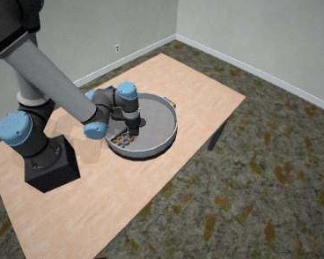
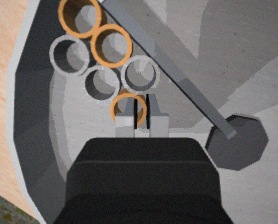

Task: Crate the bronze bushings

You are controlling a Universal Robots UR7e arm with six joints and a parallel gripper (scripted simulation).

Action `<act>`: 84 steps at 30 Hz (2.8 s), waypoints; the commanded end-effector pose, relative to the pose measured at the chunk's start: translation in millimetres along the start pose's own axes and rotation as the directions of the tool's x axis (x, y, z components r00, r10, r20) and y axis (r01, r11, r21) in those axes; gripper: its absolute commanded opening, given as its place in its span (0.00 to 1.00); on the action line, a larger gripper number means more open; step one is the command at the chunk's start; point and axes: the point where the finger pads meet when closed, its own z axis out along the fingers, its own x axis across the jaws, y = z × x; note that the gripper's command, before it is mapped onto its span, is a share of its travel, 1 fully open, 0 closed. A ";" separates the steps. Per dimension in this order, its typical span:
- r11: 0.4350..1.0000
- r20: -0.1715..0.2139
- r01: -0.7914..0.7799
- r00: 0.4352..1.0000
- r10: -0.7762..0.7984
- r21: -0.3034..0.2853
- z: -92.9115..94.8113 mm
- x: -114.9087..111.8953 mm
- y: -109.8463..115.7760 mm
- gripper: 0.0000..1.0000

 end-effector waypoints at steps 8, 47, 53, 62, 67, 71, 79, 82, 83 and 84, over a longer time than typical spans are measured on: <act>1.000 0.000 0.000 1.000 0.000 -0.002 -0.3 3.2 0.4 0.00; 1.000 0.000 0.000 1.000 0.000 -0.004 -15.7 2.7 1.5 0.00; 1.000 0.000 0.000 1.000 0.000 -0.004 -23.1 2.7 1.5 0.00; 1.000 0.000 0.000 1.000 0.000 -0.004 -23.1 2.7 1.5 0.00; 1.000 0.000 0.000 1.000 0.000 -0.004 -27.6 2.8 1.5 0.00; 1.000 0.000 0.000 1.000 0.000 -0.003 -30.6 2.7 1.5 0.00; 1.000 0.000 0.000 1.000 0.000 -0.003 -30.6 2.7 1.5 0.00; 1.000 0.000 0.000 1.000 0.000 -0.003 -32.0 2.8 1.6 0.00; 1.000 0.000 0.000 1.000 0.000 -0.003 -33.5 2.8 1.6 0.00; 1.000 0.000 0.000 1.000 0.000 -0.003 -35.0 2.8 1.6 0.00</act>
